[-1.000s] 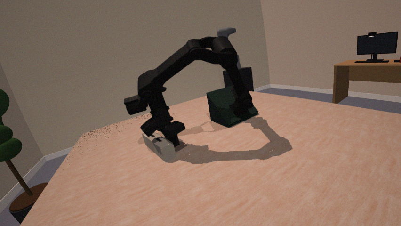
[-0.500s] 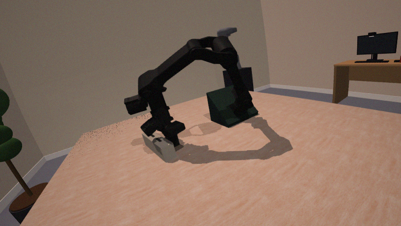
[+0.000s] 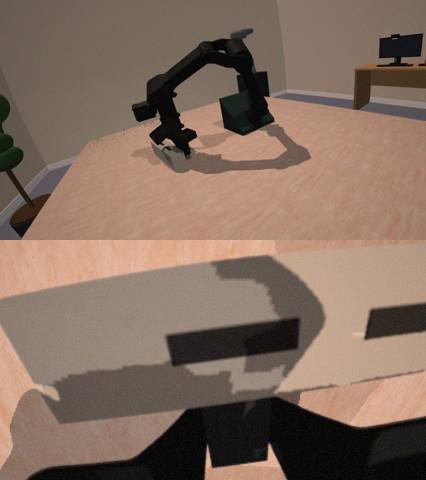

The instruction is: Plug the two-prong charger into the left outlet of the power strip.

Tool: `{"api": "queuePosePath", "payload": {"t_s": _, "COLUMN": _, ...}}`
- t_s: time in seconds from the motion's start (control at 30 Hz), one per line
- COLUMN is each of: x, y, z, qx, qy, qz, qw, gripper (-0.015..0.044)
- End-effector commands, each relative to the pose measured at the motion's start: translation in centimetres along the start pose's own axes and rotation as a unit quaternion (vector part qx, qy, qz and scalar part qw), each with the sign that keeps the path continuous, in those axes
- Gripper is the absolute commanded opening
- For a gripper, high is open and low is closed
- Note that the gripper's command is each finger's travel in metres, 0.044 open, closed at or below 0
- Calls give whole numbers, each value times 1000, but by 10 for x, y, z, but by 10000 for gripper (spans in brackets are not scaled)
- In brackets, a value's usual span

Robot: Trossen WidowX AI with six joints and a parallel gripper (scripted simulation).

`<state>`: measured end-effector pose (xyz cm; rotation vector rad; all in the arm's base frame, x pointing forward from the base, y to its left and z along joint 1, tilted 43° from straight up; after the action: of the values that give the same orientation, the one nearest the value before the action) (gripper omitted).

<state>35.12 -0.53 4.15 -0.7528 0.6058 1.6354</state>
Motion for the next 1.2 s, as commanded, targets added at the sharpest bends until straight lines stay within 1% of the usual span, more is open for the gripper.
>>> {"api": "queuePosePath", "payload": {"t_s": 0.0, "x": -2, "y": -5, "z": 1, "qx": -6, "qy": -3, "qz": -12, "qw": 1000, "gripper": 0}}
{"api": "queuePosePath", "payload": {"t_s": 1.17, "x": -7, "y": -6, "z": 1, "qx": -6, "qy": -3, "qz": -12, "qw": 1000, "gripper": 0}}
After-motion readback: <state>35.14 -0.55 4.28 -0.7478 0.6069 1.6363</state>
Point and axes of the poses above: the point midway between the two fingers, 35 mm back from their tips, its own x axis out along the fingers, its own z axis across the jaws, y = z × x, the point moved 4 cm from there along -x, back along the fingers, and after that the axes turned 4 degrees about x, right-handed, at the moved point
